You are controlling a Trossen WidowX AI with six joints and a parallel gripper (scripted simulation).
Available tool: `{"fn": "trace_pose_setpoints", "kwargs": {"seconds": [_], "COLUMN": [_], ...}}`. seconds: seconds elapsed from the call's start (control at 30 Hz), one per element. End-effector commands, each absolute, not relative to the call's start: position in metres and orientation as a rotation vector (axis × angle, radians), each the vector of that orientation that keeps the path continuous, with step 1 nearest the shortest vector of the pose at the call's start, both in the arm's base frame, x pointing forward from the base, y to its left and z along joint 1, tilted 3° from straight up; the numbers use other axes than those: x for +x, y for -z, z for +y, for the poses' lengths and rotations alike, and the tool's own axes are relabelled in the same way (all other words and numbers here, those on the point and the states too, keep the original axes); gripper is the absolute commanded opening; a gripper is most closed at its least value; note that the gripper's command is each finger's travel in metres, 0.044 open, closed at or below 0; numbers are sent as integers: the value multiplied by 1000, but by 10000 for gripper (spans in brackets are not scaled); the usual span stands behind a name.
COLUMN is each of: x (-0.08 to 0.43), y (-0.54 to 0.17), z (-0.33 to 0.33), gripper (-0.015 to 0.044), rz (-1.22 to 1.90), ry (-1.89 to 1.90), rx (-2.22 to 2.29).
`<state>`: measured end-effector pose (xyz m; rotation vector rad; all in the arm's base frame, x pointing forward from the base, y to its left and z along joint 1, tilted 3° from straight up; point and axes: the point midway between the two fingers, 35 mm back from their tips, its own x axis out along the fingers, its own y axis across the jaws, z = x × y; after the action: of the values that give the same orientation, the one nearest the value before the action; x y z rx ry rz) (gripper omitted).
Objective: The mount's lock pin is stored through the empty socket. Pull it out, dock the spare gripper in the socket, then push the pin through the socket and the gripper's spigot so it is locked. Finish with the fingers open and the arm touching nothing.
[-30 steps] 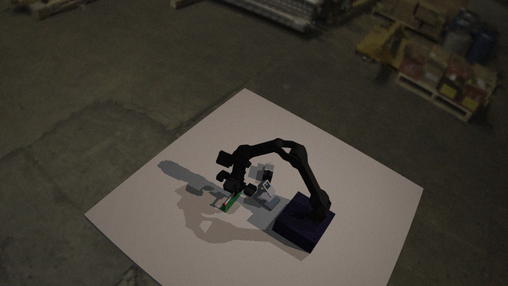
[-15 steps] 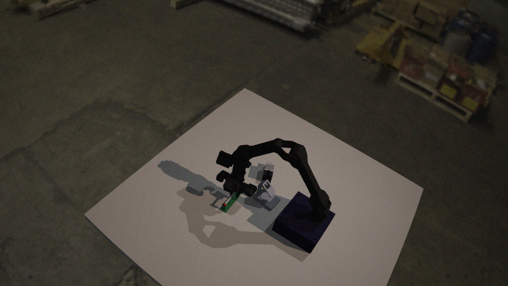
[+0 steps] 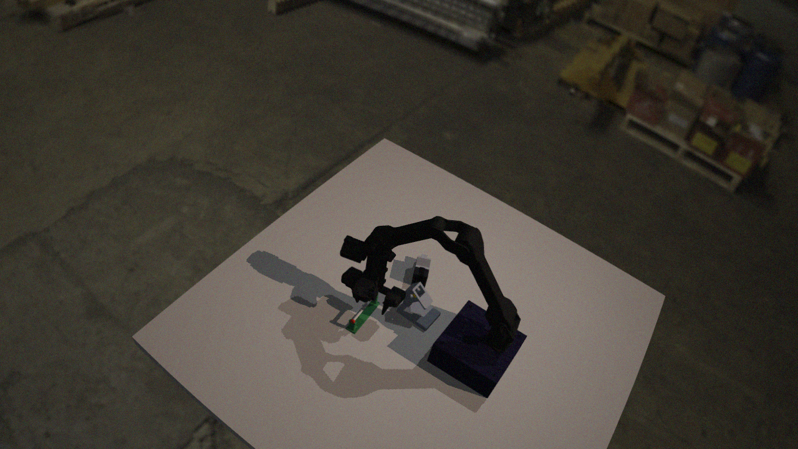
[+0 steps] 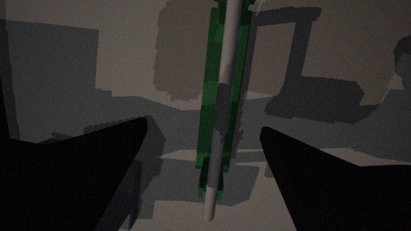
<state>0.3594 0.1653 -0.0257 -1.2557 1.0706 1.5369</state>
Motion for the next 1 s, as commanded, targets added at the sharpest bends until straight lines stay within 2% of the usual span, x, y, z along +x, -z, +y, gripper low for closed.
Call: {"fn": "trace_pose_setpoints", "kwargs": {"seconds": [0.0, 0.97], "x": [360, 345], "y": [15, -20], "z": [166, 163], "gripper": [440, 440], "rz": [1068, 1138], "ry": [-1535, -1587], "rx": [-1257, -1233]}}
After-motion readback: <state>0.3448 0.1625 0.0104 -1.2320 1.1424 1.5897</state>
